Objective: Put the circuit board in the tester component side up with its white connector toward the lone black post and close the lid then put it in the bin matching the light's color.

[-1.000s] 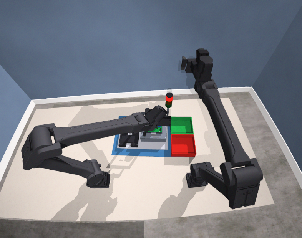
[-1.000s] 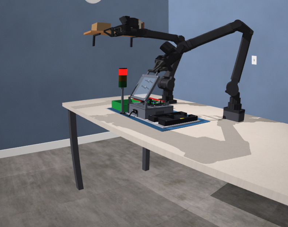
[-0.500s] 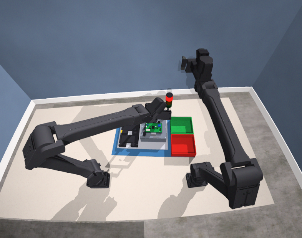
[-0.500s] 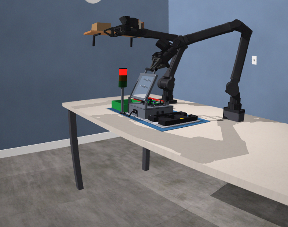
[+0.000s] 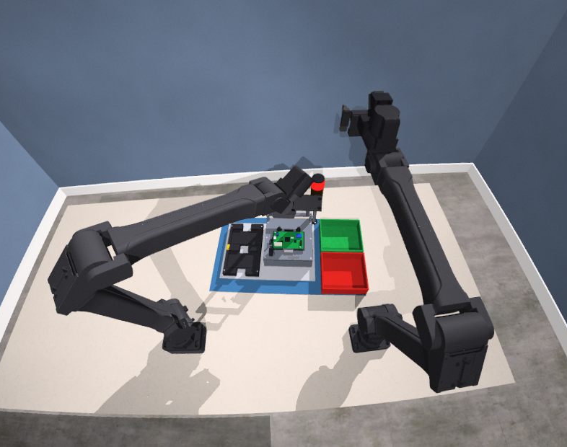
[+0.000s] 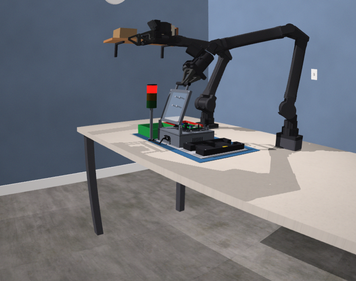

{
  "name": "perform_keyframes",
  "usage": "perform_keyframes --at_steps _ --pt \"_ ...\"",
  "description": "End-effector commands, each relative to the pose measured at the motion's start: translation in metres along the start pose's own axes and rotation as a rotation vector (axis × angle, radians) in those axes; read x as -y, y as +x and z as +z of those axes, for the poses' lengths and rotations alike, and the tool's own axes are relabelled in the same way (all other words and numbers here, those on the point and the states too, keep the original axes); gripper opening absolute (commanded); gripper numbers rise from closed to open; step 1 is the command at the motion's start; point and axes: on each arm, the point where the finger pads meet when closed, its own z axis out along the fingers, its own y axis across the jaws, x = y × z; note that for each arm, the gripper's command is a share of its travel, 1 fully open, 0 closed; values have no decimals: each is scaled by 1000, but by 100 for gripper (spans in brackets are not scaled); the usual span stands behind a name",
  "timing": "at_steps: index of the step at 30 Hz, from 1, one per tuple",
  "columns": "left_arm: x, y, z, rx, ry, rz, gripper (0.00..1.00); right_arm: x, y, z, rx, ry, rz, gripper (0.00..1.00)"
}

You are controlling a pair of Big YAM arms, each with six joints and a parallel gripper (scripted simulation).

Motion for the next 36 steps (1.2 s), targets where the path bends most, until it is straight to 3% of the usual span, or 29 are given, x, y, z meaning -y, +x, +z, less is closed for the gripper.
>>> perform_keyframes --at_steps 1,36 --pt "-35 -4 1 -7 9 -11 9 2 -9 0 23 3 -15 100" --pt "-83 -1 39 5 346 -11 9 2 -9 0 23 3 -15 100"
